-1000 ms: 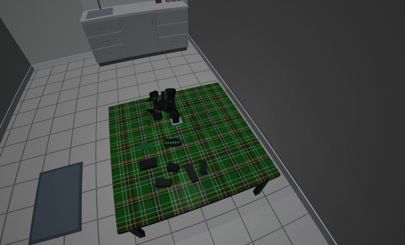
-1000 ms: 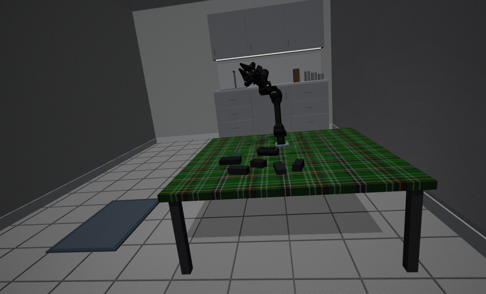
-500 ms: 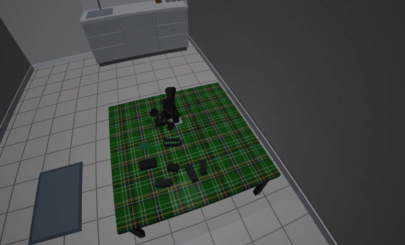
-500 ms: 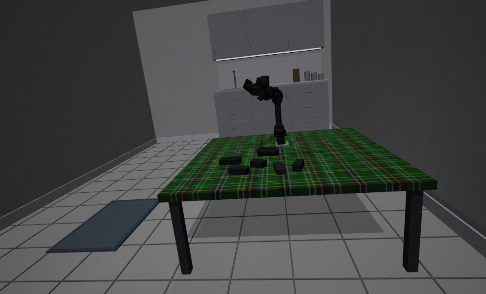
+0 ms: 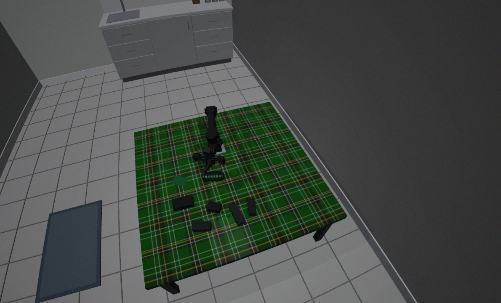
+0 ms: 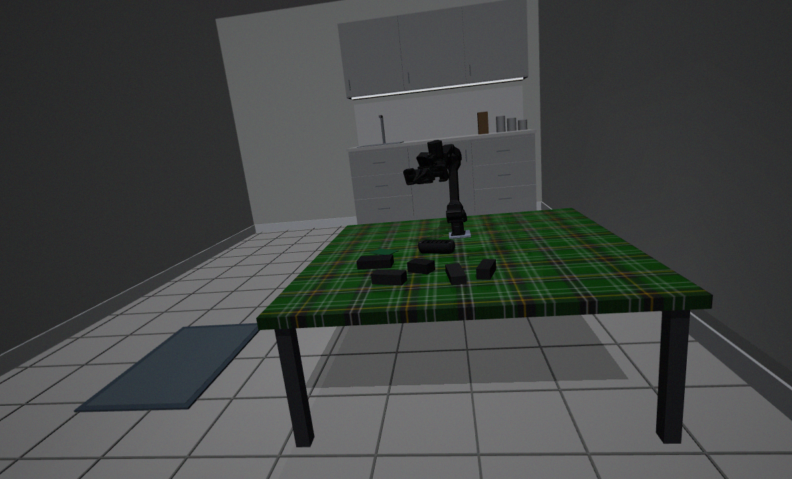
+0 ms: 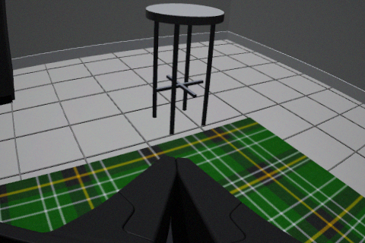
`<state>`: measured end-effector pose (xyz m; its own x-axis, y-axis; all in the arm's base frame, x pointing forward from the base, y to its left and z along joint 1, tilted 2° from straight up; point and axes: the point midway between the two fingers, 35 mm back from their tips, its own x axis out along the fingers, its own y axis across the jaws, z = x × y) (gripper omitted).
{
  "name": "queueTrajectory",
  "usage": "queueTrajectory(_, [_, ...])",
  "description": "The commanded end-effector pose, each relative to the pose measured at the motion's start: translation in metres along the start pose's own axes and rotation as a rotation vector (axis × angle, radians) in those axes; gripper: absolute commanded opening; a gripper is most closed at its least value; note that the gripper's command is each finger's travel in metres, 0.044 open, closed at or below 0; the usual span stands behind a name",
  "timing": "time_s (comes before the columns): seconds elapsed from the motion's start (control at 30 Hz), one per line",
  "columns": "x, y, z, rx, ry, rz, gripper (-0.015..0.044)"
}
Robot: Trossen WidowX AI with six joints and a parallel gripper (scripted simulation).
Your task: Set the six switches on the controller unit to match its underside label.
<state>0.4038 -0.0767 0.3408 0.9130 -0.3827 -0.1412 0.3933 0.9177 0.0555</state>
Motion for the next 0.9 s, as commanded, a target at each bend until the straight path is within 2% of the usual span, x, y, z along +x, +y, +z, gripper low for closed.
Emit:
queueTrajectory(0.0, [-0.020, 0.005, -0.076, 0.315, 0.268, 0.007, 0.0000])
queueTrajectory(0.37, [-0.069, 0.001, -0.176, 0.728, 0.626, -0.176, 0.0000])
queueTrajectory(0.67, [-0.128, -0.013, -0.248, 1.033, 0.861, -0.496, 0.0000])
queueTrajectory(0.8, [-0.157, -0.021, -0.273, 1.144, 0.928, -0.675, 0.0000])
queueTrajectory(0.87, [-0.162, -0.022, -0.277, 1.162, 0.937, -0.708, 0.0000])
